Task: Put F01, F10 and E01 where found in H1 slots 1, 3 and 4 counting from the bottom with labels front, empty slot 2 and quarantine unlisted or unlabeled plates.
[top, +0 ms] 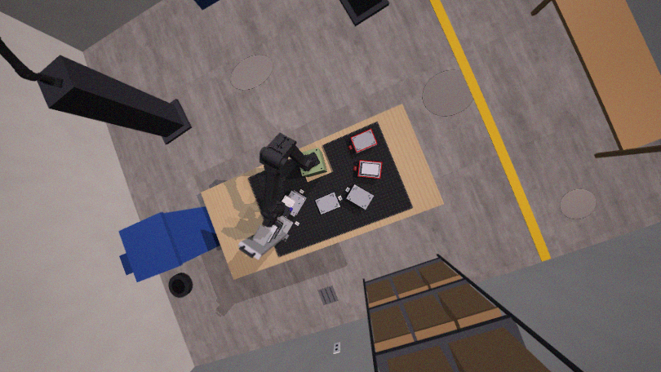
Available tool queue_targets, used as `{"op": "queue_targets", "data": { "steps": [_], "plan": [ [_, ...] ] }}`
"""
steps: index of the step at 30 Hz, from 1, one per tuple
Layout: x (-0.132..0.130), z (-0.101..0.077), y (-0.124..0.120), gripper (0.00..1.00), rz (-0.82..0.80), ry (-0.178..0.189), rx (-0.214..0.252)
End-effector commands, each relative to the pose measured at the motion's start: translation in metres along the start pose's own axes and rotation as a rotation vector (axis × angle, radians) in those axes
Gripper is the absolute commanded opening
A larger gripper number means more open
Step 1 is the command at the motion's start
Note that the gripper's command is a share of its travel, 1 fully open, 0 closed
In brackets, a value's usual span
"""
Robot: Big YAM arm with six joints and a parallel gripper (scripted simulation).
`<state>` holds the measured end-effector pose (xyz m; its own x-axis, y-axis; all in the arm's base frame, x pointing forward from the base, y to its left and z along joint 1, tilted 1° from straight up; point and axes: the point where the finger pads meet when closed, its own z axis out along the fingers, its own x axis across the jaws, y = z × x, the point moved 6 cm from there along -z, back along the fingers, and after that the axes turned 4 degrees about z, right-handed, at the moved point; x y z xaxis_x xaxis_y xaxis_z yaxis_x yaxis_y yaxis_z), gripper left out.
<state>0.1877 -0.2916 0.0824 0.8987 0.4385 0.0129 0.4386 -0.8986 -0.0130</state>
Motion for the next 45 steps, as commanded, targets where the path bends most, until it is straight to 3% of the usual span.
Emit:
{"op": "queue_targets", "data": {
  "steps": [1, 8, 22, 24, 25, 29, 30, 31, 32, 38, 39, 45],
  "plan": [
    [0.004, 0.009, 0.001, 0.86, -0.020, 0.001, -0.010],
    [0.004, 0.019, 0.002, 0.86, -0.017, 0.002, -0.020],
    [0.004, 0.061, 0.000, 0.86, -0.009, 0.001, -0.008],
    [0.004, 0.061, 0.000, 0.86, -0.009, 0.001, -0.008],
    [0.004, 0.052, 0.003, 0.86, -0.009, 0.004, -0.038],
    [0.002, 0.050, 0.011, 0.86, -0.005, 0.004, -0.035],
    [0.006, 0.045, 0.014, 0.86, -0.010, 0.007, -0.063],
    [0.006, 0.044, 0.015, 0.86, -0.010, 0.008, -0.065],
    [0.002, 0.050, 0.011, 0.86, -0.005, 0.004, -0.035],
    [0.002, 0.050, 0.012, 0.86, -0.005, 0.004, -0.035],
    [0.007, 0.045, 0.019, 0.86, -0.010, 0.008, -0.064],
    [0.007, 0.044, 0.022, 0.86, -0.008, 0.008, -0.066]
  ]
}}
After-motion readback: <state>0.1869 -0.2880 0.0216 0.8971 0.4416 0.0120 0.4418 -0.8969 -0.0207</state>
